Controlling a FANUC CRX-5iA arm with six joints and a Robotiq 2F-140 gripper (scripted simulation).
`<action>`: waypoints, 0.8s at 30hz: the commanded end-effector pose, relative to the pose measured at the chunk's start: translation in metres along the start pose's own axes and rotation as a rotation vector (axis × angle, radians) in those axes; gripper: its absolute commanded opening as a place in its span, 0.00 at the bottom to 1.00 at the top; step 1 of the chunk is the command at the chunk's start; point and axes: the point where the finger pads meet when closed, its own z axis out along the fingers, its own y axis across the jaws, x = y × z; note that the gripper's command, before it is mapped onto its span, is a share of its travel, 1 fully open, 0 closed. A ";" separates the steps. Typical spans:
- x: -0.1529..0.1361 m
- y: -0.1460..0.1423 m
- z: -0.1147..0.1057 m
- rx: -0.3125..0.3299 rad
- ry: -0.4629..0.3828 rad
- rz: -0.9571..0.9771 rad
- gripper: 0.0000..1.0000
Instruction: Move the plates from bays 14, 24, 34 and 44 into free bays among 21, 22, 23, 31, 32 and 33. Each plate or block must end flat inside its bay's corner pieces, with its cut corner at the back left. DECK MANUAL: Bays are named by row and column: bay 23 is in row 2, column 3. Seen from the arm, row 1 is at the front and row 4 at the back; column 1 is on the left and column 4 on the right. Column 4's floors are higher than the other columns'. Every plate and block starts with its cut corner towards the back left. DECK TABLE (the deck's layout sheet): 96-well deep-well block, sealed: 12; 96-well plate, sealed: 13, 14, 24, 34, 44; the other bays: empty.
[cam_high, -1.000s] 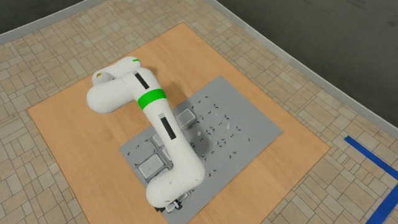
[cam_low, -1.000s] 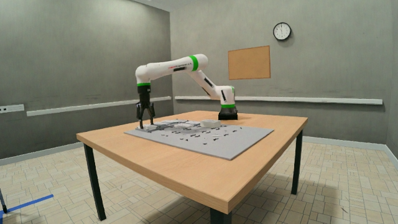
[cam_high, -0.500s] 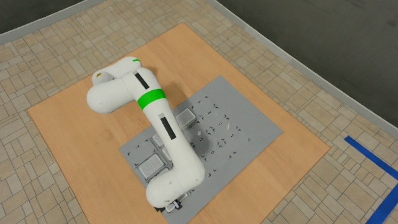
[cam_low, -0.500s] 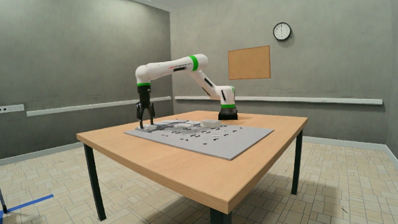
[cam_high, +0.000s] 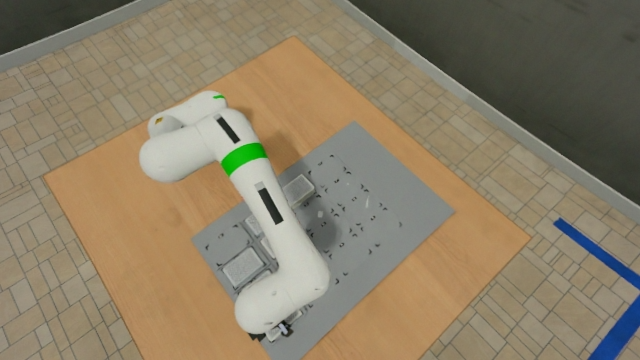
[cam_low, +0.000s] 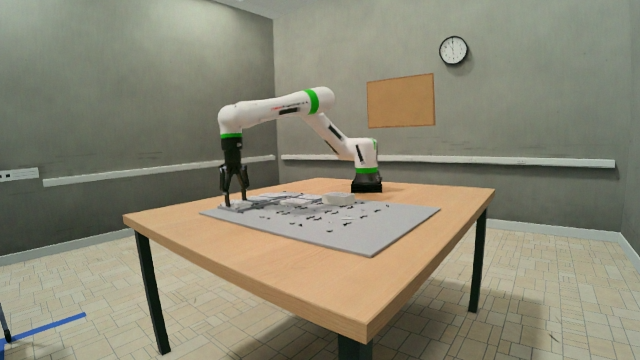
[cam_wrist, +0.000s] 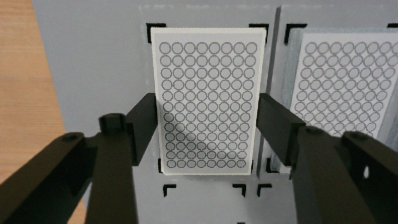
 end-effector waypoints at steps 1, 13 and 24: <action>0.000 -0.001 -0.002 0.002 0.001 0.000 0.60; 0.000 -0.001 -0.002 0.002 0.001 0.000 0.59; 0.000 -0.001 -0.002 0.002 0.001 0.000 0.59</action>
